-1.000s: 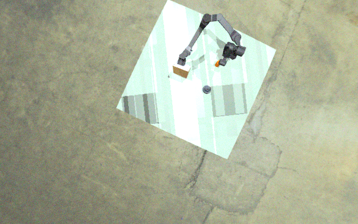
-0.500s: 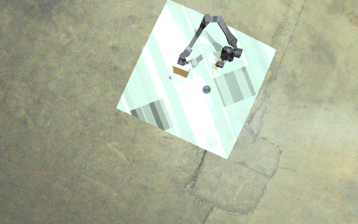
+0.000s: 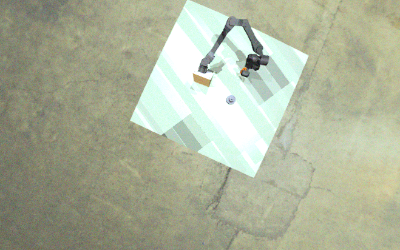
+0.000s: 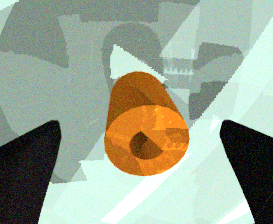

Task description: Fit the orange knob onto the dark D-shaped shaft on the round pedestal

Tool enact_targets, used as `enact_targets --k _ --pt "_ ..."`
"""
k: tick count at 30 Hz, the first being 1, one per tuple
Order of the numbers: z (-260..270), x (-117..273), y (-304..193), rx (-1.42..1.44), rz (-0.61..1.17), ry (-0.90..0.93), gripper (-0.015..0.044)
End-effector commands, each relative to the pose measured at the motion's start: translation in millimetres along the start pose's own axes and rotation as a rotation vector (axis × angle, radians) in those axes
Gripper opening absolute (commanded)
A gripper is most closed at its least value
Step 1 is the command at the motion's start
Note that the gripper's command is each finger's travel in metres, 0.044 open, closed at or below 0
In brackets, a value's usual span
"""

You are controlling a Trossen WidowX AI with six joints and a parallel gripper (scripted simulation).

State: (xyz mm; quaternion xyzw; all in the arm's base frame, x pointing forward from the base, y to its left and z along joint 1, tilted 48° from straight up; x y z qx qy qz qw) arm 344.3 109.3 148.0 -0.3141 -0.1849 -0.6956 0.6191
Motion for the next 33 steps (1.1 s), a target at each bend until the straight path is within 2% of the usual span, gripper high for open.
enact_targets --k 1,23,33 --pt "-1 -7 0 -0.004 -0.001 -0.002 0.044" --pt "-1 -39 -2 -0.004 -0.001 0.002 0.044" --pt "-1 -39 -2 -0.004 -0.001 0.002 0.0177"
Point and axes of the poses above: the point midway between the two fingers, 35 mm back from their tips, its own x axis back along the fingers, its own z axis across the jaws, y = z × x, the point moved 5 cm from there along x, back along the fingers, and after that the axes turned 12 degrees about -x, right-handed, at the moved point
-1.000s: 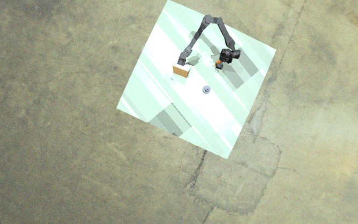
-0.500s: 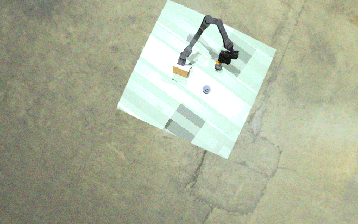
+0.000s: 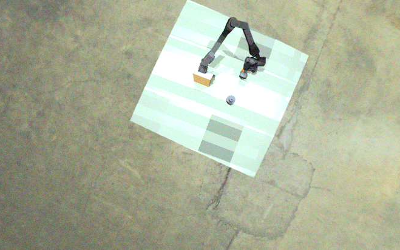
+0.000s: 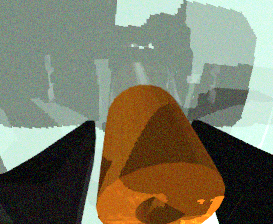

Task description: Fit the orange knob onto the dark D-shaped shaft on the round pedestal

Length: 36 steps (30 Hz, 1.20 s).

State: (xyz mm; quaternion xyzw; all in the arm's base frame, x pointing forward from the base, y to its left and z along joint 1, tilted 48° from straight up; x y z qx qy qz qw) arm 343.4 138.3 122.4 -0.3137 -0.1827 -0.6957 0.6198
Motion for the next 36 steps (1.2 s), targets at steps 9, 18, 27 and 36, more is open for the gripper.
enact_targets --k 9,18,27,36 --pt "-1 4 2 -0.002 -0.003 -0.004 0.0059" --pt "-9 62 10 -0.001 -0.006 -0.02 0.0" --pt "-16 123 5 -0.003 -0.003 -0.014 0.0" --pt "-19 139 2 -0.005 -0.003 -0.01 0.0"
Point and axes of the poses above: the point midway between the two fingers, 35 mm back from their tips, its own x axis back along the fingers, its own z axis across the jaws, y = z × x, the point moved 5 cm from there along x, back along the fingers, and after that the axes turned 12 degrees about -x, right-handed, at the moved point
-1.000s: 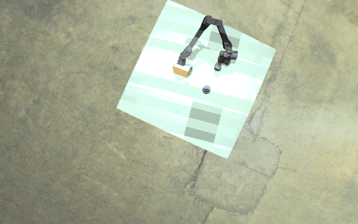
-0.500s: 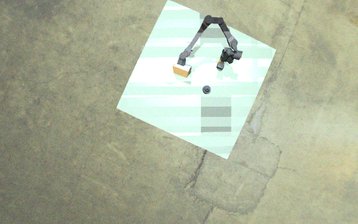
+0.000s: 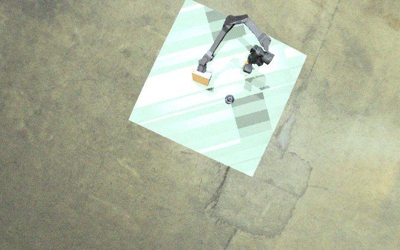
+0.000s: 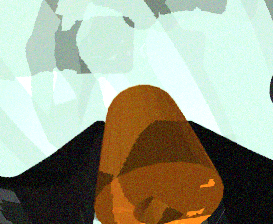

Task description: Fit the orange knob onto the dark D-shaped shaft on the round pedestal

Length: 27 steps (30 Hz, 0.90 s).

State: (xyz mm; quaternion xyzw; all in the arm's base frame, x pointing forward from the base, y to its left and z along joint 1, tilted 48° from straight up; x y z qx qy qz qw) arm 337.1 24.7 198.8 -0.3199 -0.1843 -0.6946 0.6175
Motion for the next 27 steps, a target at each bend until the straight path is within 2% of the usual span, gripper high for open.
enact_targets --k 1,27 --pt "-2 3 1 -0.001 -0.003 0.001 0.0" --pt "-67 -6 28 -0.004 -0.01 -0.018 0.0"
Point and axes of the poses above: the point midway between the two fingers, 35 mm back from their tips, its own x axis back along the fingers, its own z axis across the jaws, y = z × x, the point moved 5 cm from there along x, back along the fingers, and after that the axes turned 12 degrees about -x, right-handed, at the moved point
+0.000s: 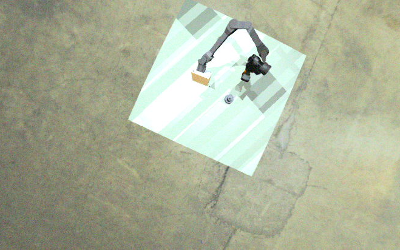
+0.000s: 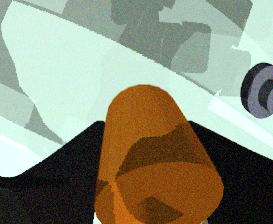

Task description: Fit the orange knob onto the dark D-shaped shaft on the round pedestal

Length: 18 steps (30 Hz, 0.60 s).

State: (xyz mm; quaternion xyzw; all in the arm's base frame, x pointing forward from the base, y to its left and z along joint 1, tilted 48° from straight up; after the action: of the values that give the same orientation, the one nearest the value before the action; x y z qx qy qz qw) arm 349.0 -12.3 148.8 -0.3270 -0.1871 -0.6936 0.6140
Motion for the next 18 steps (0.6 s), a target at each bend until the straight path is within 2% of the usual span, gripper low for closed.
enact_targets --k 1,18 --pt "-11 0 4 -0.001 -0.008 -0.003 0.0" --pt "-63 -10 19 -0.027 -0.016 -0.008 0.0"
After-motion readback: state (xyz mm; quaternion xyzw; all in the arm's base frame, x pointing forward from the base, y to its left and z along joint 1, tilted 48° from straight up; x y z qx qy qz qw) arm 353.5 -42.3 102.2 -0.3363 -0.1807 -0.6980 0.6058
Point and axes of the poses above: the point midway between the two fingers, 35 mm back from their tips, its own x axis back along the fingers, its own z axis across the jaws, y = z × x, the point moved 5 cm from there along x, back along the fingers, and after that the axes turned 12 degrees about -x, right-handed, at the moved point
